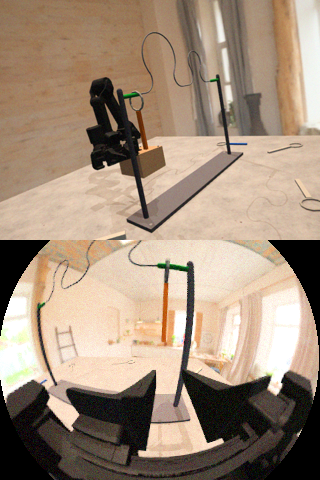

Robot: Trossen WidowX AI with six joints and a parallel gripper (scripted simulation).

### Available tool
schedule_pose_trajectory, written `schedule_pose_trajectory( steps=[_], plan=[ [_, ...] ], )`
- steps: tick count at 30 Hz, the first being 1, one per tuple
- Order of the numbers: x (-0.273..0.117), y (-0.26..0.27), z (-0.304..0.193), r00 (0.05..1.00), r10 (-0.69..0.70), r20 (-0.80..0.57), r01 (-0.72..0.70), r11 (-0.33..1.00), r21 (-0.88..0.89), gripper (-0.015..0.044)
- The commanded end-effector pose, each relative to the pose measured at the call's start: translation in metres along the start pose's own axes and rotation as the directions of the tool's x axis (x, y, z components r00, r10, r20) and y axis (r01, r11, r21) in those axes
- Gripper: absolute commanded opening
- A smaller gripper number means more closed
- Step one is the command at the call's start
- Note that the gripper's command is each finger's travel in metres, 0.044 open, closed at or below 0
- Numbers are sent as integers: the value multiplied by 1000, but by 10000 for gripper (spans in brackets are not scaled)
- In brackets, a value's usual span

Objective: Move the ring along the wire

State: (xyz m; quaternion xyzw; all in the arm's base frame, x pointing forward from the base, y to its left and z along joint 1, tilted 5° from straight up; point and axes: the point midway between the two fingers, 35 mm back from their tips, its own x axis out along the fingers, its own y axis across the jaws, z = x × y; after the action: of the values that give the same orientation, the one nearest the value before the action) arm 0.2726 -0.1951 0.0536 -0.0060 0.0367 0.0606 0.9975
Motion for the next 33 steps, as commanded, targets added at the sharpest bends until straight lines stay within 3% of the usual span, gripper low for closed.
schedule_pose_trajectory(
  steps=[1, 6, 33],
  plan=[
    [20, -2, 21, 1000, 9, 16, -10, 1000, 22, 160],
    [42, -1, 46, 999, 17, 35, -19, 998, 55, 160],
    [73, -3, 48, 999, 17, 37, -19, 998, 54, 160]
  ],
)
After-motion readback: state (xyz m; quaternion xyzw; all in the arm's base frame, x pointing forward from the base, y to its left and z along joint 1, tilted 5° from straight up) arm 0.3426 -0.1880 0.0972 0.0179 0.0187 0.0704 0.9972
